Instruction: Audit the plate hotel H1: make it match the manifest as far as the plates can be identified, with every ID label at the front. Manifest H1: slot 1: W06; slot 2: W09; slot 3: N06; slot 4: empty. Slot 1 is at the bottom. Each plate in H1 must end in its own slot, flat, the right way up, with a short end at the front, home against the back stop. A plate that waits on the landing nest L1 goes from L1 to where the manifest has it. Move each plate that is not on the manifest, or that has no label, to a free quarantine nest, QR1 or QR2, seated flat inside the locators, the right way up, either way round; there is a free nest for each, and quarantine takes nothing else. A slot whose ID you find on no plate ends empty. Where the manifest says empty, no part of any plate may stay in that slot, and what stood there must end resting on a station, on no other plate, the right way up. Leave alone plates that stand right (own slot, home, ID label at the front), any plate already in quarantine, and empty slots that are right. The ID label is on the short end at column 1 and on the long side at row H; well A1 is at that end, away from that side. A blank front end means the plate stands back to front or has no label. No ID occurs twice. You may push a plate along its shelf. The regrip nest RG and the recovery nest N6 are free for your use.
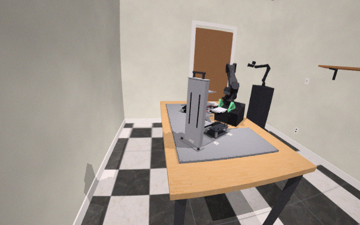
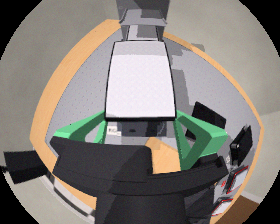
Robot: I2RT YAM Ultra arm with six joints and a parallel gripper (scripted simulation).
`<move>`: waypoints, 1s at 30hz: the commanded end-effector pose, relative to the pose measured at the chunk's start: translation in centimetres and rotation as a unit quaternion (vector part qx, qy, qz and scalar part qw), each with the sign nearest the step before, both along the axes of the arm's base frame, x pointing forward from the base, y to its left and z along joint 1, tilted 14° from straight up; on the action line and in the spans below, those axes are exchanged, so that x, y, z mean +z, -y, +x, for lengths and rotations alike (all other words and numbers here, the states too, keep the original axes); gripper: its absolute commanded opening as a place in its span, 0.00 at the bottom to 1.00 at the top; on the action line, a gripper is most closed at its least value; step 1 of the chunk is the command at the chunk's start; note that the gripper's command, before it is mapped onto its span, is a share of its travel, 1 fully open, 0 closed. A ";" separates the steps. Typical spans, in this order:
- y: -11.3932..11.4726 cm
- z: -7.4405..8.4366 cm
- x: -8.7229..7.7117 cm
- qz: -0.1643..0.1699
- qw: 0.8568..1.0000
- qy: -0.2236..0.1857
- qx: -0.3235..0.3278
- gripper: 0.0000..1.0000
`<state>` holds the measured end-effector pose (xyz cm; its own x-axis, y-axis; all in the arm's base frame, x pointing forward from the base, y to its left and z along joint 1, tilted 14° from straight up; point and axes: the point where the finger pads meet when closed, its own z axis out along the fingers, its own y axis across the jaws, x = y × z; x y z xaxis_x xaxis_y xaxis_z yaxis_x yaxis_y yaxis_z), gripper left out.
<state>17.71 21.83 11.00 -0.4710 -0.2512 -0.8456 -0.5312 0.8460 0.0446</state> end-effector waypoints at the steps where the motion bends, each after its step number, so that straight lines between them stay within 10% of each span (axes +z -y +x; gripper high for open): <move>1: 0.4 0.3 -0.1 0.007 1.000 0.007 -0.014 0.86; 5: 0.4 0.4 -0.7 -0.003 1.000 0.004 -0.014 0.86; 6: -0.3 0.7 1.5 0.026 0.999 0.016 -0.014 0.86; 10: 0.5 0.5 -1.0 -0.005 1.000 0.004 -0.015 0.86; 30: 0.3 0.6 -1.6 -0.001 1.000 0.007 -0.013 0.86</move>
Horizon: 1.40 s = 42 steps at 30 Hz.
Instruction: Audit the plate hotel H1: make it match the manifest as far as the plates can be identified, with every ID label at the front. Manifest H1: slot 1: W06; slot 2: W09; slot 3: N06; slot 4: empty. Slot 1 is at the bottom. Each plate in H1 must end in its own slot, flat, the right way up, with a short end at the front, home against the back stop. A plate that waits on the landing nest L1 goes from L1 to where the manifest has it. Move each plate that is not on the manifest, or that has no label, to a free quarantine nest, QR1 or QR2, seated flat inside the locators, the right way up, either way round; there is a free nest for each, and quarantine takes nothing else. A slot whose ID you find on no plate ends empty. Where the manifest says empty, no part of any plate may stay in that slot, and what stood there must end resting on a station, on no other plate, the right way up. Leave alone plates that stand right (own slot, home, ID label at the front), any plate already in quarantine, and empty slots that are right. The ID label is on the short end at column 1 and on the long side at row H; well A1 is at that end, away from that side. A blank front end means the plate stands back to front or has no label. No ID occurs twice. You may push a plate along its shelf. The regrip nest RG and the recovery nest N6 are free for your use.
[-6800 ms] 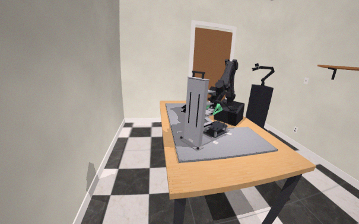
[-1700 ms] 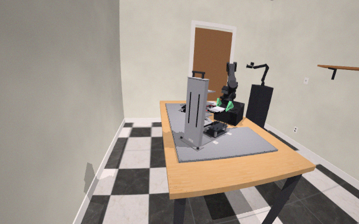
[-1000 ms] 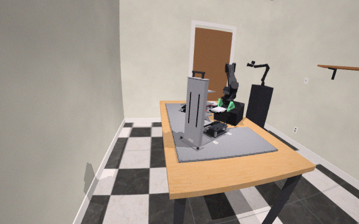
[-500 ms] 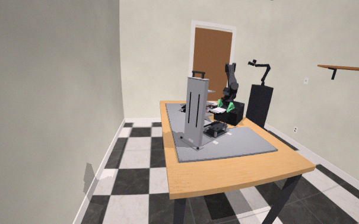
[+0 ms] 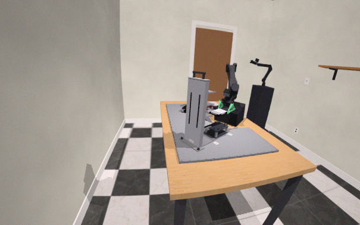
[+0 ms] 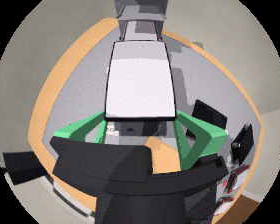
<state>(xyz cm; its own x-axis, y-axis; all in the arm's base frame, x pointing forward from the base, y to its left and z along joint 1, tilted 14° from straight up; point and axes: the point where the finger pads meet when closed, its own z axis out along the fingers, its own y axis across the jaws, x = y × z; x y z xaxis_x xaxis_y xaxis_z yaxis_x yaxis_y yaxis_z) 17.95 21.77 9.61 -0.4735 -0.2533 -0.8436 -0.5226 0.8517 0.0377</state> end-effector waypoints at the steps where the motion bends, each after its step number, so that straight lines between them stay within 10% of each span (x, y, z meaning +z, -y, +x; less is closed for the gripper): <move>1: 0.3 0.4 -0.2 0.004 1.000 0.008 -0.008 0.86; 42: -0.2 0.6 -1.9 0.003 1.000 0.005 -0.005 0.86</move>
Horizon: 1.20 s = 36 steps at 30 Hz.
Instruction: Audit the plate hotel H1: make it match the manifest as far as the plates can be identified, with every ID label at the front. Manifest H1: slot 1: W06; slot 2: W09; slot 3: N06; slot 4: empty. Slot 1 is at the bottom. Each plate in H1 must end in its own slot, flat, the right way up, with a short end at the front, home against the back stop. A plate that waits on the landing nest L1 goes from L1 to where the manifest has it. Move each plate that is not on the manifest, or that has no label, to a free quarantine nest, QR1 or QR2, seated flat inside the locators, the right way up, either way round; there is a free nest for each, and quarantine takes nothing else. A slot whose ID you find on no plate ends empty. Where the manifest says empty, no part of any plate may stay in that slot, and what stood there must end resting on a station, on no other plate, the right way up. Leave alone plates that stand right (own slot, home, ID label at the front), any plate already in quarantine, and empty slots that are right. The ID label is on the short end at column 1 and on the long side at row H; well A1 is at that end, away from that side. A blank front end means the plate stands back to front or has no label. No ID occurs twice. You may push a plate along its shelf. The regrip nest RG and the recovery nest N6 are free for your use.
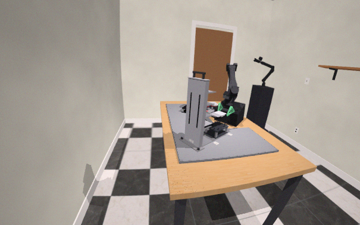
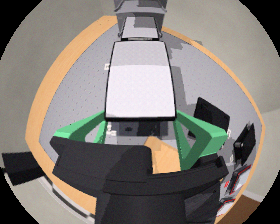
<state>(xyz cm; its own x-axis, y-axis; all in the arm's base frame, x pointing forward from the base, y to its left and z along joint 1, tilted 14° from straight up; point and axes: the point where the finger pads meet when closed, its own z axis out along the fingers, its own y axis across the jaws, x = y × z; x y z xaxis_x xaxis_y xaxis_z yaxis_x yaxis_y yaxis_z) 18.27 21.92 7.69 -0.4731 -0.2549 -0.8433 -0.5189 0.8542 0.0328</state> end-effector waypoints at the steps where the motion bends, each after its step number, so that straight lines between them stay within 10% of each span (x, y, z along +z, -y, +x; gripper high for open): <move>1: -0.1 0.3 0.0 0.005 1.000 0.004 -0.003 0.86; 36: -0.2 0.3 -1.1 0.014 1.000 0.008 -0.001 0.86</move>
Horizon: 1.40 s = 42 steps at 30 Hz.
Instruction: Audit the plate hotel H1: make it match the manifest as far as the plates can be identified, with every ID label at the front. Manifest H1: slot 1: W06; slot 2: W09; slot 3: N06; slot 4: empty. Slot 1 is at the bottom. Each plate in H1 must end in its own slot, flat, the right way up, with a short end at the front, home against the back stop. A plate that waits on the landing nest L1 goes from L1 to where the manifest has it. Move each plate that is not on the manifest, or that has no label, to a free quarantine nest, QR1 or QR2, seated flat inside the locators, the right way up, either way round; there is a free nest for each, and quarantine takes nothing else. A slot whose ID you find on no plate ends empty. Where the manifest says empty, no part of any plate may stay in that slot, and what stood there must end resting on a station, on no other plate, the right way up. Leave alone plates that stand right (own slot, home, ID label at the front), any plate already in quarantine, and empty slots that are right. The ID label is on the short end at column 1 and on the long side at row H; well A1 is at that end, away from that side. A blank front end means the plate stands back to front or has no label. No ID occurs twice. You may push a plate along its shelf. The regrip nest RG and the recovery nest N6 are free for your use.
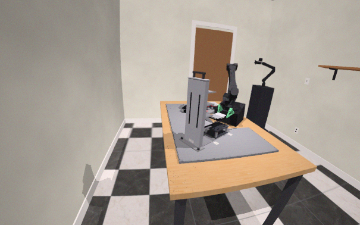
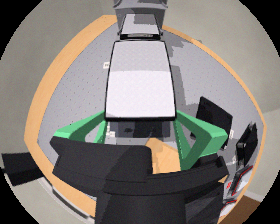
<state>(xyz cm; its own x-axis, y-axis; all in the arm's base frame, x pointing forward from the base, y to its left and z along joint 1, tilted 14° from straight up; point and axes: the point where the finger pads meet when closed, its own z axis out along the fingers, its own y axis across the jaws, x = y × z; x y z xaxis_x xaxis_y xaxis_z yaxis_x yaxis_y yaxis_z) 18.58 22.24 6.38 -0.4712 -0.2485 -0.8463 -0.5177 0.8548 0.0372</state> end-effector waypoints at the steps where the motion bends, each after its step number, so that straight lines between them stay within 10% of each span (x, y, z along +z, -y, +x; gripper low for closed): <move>1: 0.2 0.0 -0.3 0.003 1.000 0.004 0.000 0.86; 33: 0.2 0.2 -2.0 -0.003 1.000 0.001 -0.002 0.86; 34: -1.1 0.9 0.3 0.029 0.999 0.015 -0.003 0.86; 42: 0.3 0.3 -2.4 -0.004 1.000 0.001 -0.003 0.86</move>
